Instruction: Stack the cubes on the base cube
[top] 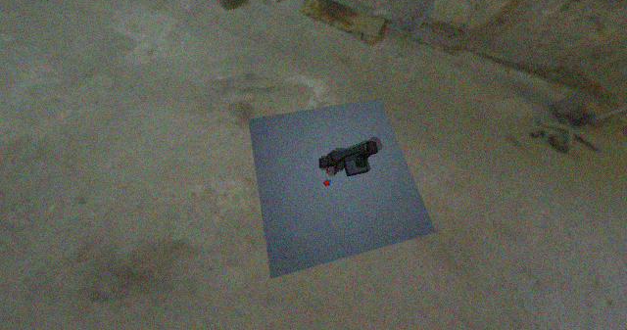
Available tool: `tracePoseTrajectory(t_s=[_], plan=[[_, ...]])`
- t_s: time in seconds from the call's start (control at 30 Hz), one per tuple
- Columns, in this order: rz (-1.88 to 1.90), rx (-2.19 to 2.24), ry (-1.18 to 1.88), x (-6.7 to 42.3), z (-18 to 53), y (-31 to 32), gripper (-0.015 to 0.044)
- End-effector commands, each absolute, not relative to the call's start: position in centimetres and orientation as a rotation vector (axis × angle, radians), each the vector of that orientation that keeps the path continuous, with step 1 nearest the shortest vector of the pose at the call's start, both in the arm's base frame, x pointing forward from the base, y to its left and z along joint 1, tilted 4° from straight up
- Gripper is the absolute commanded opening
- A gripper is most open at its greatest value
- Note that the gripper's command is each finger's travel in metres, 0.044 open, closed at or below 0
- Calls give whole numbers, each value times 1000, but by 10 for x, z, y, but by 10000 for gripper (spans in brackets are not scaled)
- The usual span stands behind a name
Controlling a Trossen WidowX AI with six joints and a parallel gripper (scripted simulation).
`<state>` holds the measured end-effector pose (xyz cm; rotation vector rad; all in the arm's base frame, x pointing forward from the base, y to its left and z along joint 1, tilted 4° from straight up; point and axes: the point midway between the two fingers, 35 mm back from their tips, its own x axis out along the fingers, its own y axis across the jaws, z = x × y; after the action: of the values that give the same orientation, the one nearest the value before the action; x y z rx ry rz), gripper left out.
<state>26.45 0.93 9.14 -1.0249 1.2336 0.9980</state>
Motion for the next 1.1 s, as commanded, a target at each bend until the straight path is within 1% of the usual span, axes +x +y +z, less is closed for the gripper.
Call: tracePoseTrajectory(t_s=[0.0, 0.2, 0.43, 1.07], plan=[[1084, -1116, 1181, 256, 95, -1, 265], [1089, -1122, 1178, 256, 94, -1, 265], [1089, -1121, 1178, 260, 35, 1, 265], [1089, -1121, 1178, 263, 2, 2, 265]])
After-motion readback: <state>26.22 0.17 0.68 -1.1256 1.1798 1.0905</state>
